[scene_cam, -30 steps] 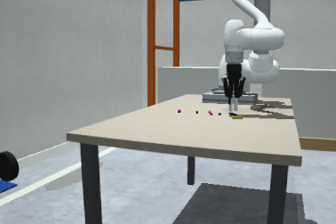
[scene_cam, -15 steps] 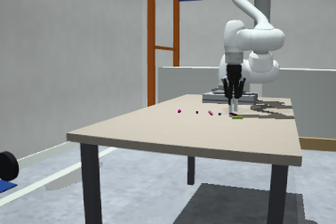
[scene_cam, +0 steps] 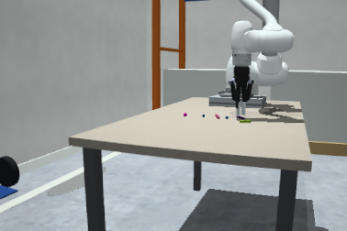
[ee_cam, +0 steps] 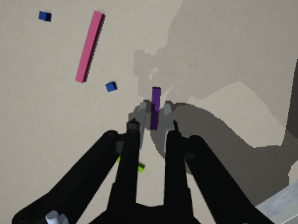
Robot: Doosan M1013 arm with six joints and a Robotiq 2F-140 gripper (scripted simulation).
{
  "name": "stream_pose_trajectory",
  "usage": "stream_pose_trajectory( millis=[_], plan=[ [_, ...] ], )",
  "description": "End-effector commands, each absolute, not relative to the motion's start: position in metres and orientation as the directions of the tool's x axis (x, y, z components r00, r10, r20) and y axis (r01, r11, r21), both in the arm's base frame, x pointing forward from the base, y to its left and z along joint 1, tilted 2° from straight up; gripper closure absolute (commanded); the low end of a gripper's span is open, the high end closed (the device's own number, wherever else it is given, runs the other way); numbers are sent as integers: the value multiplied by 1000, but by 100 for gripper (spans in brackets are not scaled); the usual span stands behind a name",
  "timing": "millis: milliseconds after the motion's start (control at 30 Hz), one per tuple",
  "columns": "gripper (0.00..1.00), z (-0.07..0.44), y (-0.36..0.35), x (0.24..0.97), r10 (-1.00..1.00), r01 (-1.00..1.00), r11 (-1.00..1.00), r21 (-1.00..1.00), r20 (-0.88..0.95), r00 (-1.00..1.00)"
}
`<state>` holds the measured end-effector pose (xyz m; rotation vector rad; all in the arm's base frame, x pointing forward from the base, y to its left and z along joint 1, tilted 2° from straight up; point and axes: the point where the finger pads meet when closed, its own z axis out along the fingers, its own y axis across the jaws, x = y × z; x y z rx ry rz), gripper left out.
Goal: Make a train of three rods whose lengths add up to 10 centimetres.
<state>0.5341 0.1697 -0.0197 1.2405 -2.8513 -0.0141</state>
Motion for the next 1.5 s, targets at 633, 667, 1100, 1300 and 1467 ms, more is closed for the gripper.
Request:
stream_pose_trajectory(
  millis=[633,667,1100,1300,1467],
  plan=[
    [85,-20,170,534,-732,-731,682,21,26,-681],
    [85,-20,170,534,-732,-731,682,21,26,-681],
    [85,-30,170,534,-732,-731,682,21,26,-681],
    [85,-34,170,534,-732,-731,682,21,26,-681],
    [85,-36,170,534,-732,-731,682,21,26,-681]
  ],
)
